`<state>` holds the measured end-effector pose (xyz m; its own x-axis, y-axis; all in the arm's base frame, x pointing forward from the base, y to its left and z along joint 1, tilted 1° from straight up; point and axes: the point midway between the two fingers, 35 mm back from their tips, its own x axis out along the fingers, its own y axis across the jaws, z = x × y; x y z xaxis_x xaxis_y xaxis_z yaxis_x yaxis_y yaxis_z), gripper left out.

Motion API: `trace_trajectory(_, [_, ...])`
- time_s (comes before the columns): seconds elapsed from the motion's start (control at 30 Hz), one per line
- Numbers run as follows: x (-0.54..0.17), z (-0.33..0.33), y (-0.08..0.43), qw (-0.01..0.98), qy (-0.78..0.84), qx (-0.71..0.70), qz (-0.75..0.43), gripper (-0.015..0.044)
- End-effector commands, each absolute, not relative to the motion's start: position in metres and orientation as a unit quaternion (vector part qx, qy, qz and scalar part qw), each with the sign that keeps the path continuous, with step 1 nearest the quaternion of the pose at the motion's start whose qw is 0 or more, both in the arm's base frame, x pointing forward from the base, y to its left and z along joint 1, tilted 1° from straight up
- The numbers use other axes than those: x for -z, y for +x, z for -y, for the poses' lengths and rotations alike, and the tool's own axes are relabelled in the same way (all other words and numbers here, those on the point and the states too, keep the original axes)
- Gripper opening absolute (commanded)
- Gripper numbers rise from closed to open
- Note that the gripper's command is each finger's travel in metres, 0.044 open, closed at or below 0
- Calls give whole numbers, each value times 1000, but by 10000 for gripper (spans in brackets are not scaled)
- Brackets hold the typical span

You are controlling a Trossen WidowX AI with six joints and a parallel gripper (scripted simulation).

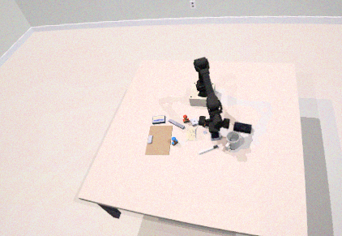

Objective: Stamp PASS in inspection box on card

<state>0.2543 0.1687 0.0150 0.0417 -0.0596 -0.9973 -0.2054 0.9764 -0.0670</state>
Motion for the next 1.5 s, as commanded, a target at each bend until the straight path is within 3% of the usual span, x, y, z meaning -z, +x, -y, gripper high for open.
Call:
trace_trajectory(0.0, [-23, -169, 256, 718, -95, -51, -687, 0])
trace_trajectory(0.7, [-53, -167, 255, 719, -87, -43, -688, 0])
trace_trajectory(1.47, [-54, -92, 282, 684, 192, 222, -668, 0])
